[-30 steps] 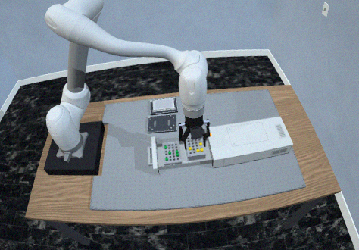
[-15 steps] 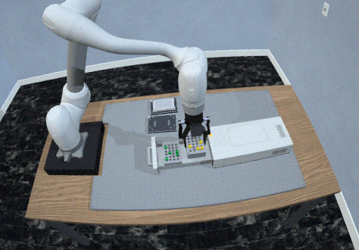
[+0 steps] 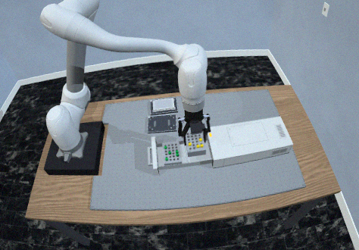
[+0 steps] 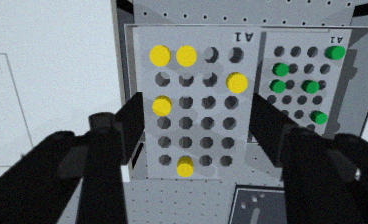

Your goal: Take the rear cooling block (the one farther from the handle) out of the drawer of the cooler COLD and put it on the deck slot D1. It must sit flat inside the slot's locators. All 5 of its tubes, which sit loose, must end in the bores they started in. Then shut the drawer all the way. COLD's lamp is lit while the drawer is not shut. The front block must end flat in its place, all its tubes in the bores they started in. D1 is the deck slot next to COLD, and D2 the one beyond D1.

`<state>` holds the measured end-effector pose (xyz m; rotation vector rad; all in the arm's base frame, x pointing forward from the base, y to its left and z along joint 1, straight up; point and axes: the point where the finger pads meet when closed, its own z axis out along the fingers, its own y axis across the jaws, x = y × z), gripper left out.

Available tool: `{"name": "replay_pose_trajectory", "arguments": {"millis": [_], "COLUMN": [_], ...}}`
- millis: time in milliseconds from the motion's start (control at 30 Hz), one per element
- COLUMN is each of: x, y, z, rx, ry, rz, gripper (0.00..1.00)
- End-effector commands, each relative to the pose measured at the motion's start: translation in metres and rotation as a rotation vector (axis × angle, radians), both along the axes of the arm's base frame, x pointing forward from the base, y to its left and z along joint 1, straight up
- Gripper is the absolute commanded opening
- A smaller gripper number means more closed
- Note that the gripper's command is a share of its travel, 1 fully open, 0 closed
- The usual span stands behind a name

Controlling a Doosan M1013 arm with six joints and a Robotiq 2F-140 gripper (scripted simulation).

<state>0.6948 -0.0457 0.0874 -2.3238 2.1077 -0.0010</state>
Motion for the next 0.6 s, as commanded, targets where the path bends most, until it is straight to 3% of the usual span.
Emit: {"name": "replay_pose_trajectory", "arguments": {"millis": [0,567], "x": [0.000,0.000], "y": [0.000,0.000], "z": [0.005,0.025], "rx": [0.000,0.000], "ry": [-0.001,-0.001], "rz": [0.000,0.000], "gripper": [0.10,0.10]}}
